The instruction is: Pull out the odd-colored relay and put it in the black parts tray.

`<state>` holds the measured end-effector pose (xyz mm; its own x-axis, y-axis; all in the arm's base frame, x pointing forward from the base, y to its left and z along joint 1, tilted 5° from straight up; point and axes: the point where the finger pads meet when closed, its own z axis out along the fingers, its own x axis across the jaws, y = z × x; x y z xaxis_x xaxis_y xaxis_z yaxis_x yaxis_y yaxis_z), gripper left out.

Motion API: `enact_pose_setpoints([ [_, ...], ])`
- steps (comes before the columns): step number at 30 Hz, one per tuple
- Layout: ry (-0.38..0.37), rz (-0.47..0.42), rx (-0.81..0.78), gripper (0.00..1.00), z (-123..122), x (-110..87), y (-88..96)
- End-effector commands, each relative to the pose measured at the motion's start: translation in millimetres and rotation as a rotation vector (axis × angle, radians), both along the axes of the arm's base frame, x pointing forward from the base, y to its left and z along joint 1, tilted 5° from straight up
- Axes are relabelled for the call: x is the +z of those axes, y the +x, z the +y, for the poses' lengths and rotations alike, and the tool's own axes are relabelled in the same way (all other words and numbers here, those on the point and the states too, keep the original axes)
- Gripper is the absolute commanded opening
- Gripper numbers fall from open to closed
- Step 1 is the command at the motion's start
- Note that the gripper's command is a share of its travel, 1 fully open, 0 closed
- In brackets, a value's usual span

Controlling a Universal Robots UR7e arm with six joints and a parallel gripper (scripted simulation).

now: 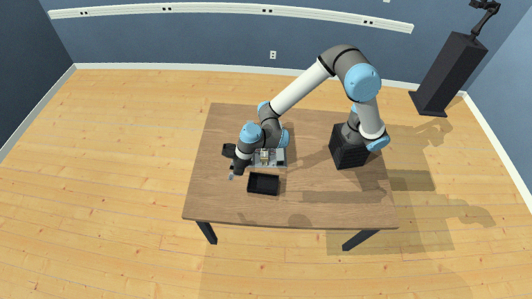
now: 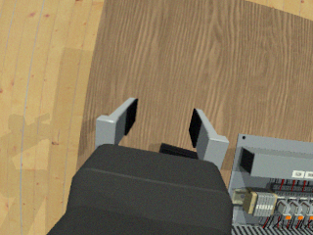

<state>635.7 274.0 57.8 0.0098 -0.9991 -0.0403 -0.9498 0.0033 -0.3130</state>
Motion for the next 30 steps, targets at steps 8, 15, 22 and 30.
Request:
enact_pose_setpoints([
  [8, 0.001, -0.002, 0.0, 1.0, 0.1, 1.0, 0.4],
  [15, 0.001, -0.002, 0.0, 1.0, 0.1, 1.0, 0.4],
  [22, 0.001, -0.002, 0.0, 0.98, 0.1, 1.0, 0.4],
  [30, 0.001, -0.002, 0.0, 0.98, 0.1, 1.0, 0.4],
])
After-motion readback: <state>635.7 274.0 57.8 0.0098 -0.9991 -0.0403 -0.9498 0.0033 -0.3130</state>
